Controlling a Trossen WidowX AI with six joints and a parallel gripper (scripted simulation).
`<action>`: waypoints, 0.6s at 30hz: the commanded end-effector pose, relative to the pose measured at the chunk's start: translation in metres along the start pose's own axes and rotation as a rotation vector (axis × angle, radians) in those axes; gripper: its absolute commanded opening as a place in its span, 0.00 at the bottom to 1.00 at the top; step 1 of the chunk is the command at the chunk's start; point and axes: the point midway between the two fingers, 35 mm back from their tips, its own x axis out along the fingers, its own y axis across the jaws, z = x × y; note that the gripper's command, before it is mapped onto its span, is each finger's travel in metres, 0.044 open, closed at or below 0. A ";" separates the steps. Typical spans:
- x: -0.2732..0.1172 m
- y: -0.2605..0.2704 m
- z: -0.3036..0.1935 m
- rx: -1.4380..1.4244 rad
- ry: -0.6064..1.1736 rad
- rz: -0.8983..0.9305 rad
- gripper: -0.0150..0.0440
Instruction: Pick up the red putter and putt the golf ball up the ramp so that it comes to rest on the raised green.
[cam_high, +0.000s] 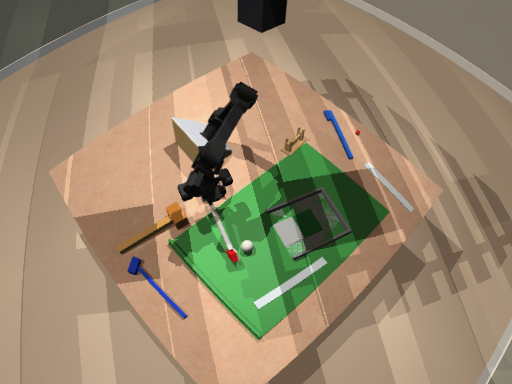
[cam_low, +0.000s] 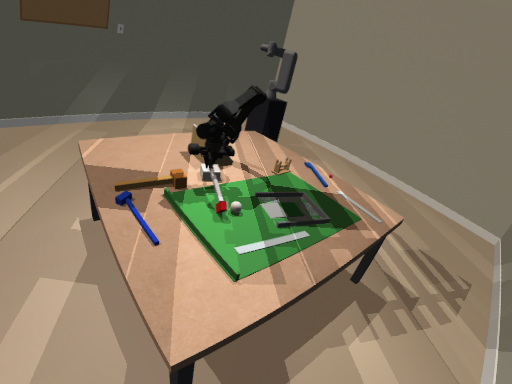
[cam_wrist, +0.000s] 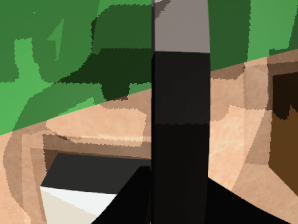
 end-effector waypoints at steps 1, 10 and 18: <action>0.000 0.000 0.000 0.000 -0.001 0.000 0.25; 0.000 -0.003 0.000 0.000 -0.001 0.000 0.25; 0.002 -0.029 0.001 0.003 -0.009 0.003 0.25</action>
